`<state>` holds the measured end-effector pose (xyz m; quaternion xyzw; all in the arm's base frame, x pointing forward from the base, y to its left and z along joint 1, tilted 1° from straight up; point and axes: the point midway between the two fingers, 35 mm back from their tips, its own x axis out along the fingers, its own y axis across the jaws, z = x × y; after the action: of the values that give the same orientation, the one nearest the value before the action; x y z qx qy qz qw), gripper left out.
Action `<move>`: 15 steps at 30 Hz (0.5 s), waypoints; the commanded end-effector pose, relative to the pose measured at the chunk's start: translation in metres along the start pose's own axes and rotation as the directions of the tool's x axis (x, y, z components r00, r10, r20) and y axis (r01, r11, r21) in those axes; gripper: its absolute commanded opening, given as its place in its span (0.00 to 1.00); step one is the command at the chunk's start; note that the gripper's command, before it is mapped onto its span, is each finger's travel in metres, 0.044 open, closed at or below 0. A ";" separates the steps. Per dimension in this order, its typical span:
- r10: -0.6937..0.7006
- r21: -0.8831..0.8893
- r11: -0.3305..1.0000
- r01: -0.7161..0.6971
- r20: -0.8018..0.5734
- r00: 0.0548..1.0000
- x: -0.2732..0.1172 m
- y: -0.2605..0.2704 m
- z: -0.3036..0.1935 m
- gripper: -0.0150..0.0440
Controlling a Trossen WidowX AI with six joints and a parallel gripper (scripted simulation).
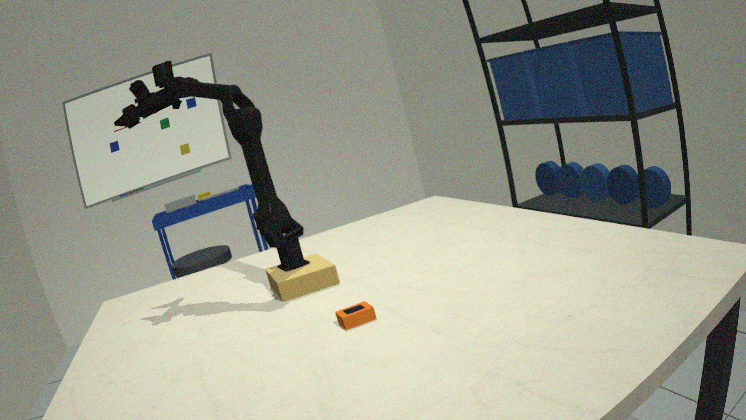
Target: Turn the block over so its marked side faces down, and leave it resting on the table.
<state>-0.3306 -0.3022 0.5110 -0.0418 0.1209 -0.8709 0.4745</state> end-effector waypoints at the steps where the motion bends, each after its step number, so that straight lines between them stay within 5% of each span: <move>1: 0.007 0.003 1.000 -0.007 -0.002 1.000 0.001 0.003 0.000 0.98; 15: 0.468 0.180 0.879 -0.442 -0.146 0.871 0.021 0.221 -0.034 1.00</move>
<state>-0.2010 -0.4127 0.4387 0.0761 0.1061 -0.7641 0.6318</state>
